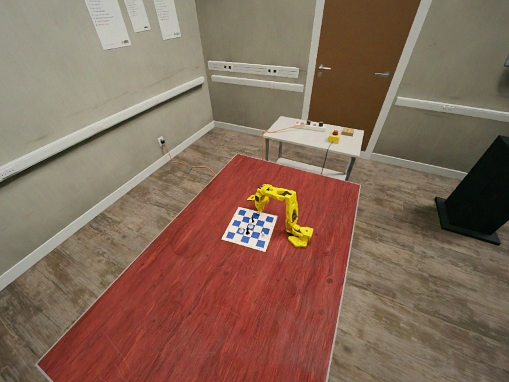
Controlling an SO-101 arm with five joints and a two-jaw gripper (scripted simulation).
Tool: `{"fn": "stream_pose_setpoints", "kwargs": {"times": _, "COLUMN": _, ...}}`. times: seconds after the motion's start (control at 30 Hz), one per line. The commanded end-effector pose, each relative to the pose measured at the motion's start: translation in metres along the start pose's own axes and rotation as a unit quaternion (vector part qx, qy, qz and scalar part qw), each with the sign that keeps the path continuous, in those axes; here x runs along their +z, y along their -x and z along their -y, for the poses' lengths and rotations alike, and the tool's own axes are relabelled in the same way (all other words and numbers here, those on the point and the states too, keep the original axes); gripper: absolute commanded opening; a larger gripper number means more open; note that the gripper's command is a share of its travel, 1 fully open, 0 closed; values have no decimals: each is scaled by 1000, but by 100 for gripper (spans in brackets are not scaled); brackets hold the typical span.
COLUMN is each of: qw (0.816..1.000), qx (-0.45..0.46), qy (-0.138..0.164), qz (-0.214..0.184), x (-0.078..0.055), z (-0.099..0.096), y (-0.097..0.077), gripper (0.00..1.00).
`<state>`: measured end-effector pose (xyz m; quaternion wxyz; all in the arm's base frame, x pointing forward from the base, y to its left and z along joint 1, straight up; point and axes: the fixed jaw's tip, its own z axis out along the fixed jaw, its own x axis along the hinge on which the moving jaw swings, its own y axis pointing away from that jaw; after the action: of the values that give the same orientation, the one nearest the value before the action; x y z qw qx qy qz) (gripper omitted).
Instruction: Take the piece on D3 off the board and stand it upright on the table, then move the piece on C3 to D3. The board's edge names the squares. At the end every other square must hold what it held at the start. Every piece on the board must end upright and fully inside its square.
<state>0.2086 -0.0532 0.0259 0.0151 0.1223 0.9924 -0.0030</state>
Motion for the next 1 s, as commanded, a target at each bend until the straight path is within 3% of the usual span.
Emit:
{"fn": "stream_pose_setpoints", "kwargs": {"times": 0.0, "qw": 1000, "qx": 6, "qy": 1, "qz": -3, "x": 1, "z": 2, "y": -2, "gripper": 0}}
{"fn": "stream_pose_setpoints", "kwargs": {"times": 0.33, "qw": 1000, "qx": 6, "qy": 1, "qz": -2, "x": -17, "z": 2, "y": -2, "gripper": 0}}
{"fn": "stream_pose_setpoints", "kwargs": {"times": 0.7, "qw": 1000, "qx": 6, "qy": 0, "qz": 5, "x": -60, "z": 2, "y": -2, "gripper": 0}}
{"fn": "stream_pose_setpoints", "kwargs": {"times": 0.97, "qw": 1000, "qx": 6, "qy": -1, "qz": 23, "x": -68, "z": 2, "y": -2, "gripper": 0}}
